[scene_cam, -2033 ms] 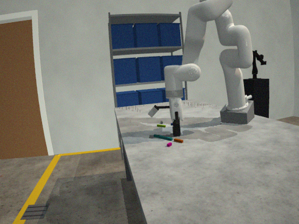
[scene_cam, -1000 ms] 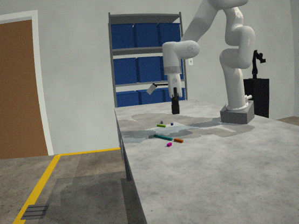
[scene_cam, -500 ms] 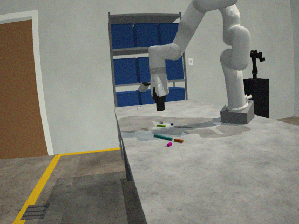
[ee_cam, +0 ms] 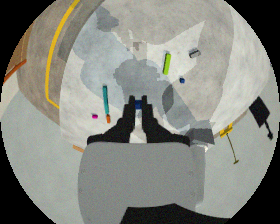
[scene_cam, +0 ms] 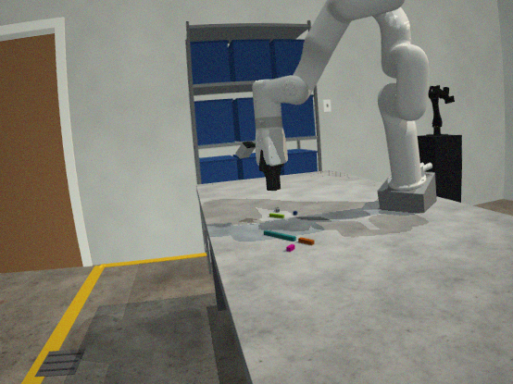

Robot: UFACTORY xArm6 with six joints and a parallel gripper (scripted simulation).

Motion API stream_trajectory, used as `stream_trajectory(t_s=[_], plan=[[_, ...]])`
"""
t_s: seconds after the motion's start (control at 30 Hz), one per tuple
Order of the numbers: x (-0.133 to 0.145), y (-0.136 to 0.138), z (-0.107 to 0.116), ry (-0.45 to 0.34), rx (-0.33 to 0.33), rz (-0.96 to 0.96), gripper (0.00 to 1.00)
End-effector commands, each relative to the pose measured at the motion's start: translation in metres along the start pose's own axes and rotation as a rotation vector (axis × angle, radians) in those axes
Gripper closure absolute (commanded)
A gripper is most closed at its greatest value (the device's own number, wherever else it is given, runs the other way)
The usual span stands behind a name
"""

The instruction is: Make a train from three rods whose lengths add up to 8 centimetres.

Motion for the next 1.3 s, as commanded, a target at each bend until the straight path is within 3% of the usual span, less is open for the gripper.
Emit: stream_trajectory(t_s=[0.0, 0.8, 1.27], plan=[[-0.001, -0.001, 0.000, 0.003, -0.002, 0.000, 0.96], [-0.001, -0.001, -0.078, 0.003, -0.002, 0.000, 0.96], [-0.001, -0.001, -0.086, 0.003, -0.002, 0.000, 0.96]])
Point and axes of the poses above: the point where the finger pads meet when closed, its own z axis back along the fingers, its own y axis across the jaws, x = y × z, the point moved 9 cm from there along z, back along the fingers
